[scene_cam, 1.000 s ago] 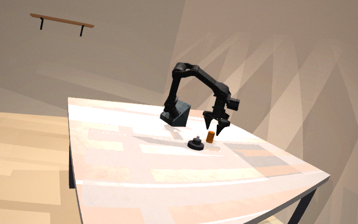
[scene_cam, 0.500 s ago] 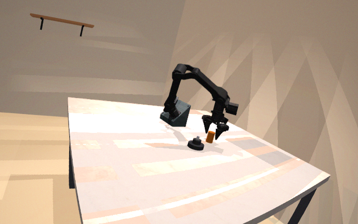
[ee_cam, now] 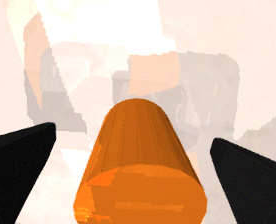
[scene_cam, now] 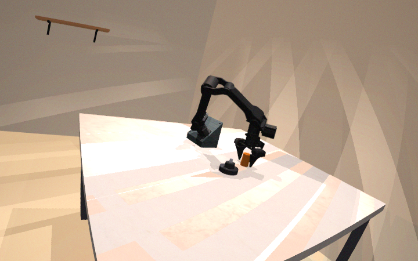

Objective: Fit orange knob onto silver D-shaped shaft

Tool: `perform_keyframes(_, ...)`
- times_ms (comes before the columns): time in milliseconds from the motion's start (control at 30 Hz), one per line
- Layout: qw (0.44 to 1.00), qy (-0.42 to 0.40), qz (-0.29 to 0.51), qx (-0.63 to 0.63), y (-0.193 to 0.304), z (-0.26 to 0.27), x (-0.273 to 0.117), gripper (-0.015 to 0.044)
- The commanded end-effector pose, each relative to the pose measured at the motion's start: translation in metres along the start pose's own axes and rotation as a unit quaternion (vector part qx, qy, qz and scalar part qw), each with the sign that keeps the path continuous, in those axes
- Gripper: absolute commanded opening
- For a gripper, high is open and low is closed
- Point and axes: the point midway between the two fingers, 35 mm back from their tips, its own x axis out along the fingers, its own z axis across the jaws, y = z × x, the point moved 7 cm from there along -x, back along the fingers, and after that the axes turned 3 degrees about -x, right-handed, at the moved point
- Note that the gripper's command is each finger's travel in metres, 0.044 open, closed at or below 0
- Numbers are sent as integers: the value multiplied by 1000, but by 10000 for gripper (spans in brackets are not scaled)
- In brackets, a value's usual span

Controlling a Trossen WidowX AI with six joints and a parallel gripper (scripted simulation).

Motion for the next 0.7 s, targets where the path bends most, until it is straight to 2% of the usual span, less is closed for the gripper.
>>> perform_keyframes(0, 1000, 2, 2, -3, 0, 0, 2, 387)
perform_keyframes(267, 1000, 2, 2, -3, 0, 0, 2, 177)
perform_keyframes(433, 1000, 2, 2, -3, 0, 0, 2, 144)
perform_keyframes(600, 1000, 2, 1, -4, -2, -2, -12, 13)
perform_keyframes(667, 1000, 2, -1, -4, -3, -4, -23, 0)
